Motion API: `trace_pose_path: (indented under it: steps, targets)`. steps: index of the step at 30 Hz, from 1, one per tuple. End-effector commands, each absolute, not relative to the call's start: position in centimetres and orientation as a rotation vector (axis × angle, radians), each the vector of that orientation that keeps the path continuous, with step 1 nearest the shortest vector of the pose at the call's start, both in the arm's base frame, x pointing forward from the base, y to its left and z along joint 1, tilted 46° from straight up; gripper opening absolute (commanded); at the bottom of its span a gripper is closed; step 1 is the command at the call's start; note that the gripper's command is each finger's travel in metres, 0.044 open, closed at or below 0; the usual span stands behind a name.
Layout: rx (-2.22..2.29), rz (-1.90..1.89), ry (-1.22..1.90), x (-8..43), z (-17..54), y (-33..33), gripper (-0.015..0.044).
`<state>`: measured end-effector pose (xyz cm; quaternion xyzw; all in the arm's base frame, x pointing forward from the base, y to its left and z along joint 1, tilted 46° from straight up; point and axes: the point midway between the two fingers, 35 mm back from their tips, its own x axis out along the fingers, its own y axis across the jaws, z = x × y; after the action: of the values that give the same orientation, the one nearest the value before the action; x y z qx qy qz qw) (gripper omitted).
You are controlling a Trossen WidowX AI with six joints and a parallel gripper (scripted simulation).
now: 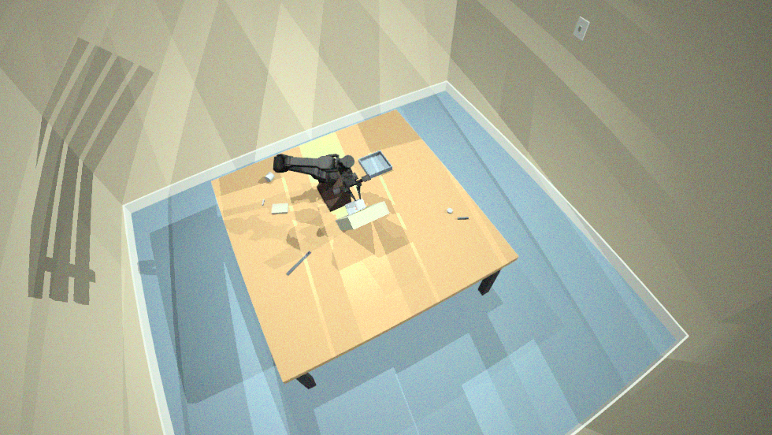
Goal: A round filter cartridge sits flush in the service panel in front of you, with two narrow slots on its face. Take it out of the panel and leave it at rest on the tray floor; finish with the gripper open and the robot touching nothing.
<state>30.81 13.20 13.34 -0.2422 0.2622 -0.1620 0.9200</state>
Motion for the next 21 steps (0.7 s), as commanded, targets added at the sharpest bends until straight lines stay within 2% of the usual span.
trace_pose_path:
  steps: [1, 21]
  targets:
    - [-0.509, -0.327, 0.525, 29.4, 14.4, 13.9, 0.0000]
    - [-0.510, -0.327, 0.525, 28.0, 12.5, 12.1, 0.0000]
